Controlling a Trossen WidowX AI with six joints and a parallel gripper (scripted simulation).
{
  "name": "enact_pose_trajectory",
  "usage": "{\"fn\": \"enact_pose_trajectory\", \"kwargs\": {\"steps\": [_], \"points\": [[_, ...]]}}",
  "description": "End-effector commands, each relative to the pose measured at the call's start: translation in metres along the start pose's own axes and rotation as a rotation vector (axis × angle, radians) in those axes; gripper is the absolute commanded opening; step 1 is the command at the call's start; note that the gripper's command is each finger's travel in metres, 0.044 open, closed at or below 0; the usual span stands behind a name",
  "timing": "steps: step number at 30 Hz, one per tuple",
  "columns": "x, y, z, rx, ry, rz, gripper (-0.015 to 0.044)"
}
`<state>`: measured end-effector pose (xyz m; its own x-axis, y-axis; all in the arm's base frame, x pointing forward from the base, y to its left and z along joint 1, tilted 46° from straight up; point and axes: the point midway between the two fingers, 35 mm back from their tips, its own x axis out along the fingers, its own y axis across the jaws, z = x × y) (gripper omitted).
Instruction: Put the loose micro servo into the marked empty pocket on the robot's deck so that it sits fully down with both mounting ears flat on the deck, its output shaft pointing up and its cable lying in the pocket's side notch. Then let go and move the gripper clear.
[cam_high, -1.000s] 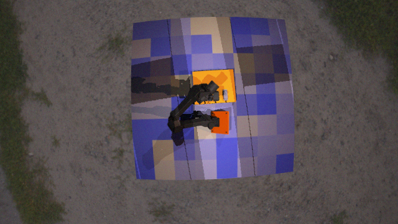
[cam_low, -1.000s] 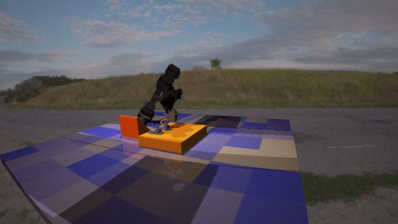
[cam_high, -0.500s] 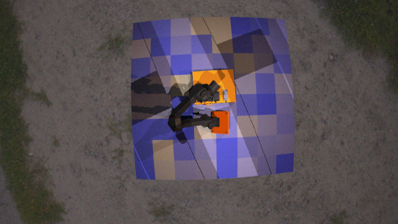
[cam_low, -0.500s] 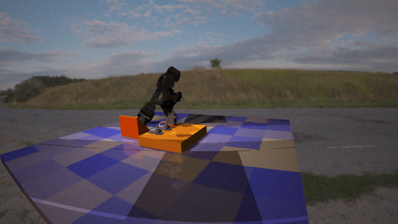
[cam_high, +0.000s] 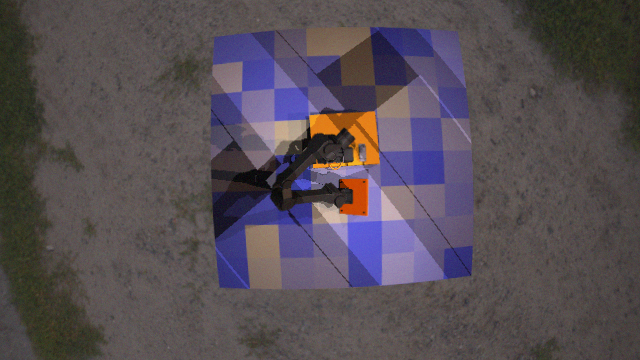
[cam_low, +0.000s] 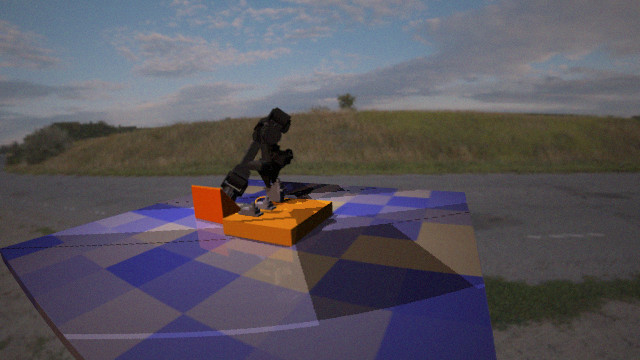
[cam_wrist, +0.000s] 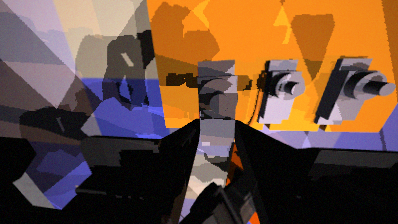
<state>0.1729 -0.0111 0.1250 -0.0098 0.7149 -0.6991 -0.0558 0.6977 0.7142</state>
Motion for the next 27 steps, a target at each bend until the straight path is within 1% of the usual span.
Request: {"fn": "enact_pose_trajectory", "kwargs": {"steps": [1, 10, 27], "points": [[0.000, -0.001, 0.003, 0.026, -0.007, 0.001, 0.0000], [0.000, -0.001, 0.003, 0.026, -0.007, 0.001, 0.0000], [0.017, -0.001, 0.004, 0.026, -0.007, 0.001, 0.0000]]}}
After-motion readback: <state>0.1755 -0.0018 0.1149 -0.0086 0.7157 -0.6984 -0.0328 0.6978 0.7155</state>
